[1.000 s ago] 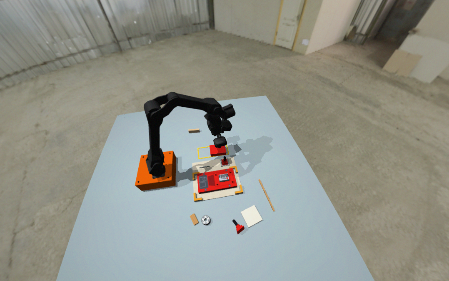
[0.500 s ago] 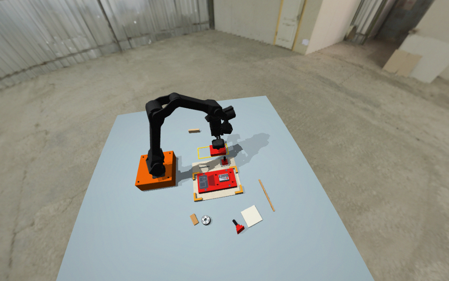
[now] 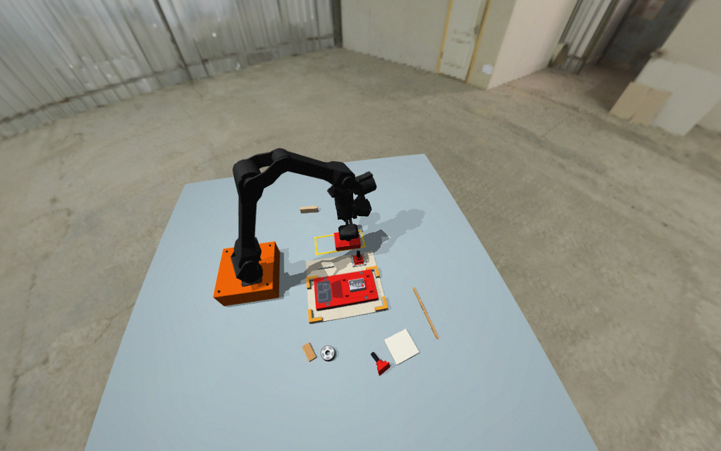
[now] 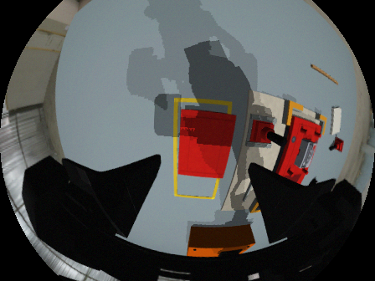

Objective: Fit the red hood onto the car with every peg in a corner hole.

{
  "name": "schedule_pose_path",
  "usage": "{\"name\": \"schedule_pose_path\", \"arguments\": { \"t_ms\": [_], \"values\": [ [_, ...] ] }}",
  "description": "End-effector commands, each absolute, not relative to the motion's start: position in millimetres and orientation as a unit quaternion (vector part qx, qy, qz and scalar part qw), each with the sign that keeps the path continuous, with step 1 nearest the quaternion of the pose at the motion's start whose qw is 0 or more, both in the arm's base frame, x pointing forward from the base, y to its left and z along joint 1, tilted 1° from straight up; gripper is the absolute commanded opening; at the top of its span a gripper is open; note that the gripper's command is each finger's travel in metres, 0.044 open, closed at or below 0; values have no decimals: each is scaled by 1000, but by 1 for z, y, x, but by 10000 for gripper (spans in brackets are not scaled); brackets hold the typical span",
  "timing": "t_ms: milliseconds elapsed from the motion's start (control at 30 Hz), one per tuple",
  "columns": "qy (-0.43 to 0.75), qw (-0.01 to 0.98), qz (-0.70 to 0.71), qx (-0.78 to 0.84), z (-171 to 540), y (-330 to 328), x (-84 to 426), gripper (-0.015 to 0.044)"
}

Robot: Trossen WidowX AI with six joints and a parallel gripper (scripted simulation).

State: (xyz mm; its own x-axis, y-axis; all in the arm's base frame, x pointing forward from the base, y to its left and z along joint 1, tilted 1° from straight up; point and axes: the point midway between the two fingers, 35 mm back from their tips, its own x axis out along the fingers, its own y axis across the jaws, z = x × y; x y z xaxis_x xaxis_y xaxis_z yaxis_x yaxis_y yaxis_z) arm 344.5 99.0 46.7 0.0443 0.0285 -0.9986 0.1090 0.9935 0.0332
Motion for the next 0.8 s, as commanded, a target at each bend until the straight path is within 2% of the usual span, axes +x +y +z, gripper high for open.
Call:
{"name": "schedule_pose_path", "arguments": {
  "t_ms": [0, 767],
  "values": [
    [694, 718, -32, 49, 41, 98, 344, 440],
    [694, 718, -32, 49, 24, 99, 345, 440]
  ]
}}
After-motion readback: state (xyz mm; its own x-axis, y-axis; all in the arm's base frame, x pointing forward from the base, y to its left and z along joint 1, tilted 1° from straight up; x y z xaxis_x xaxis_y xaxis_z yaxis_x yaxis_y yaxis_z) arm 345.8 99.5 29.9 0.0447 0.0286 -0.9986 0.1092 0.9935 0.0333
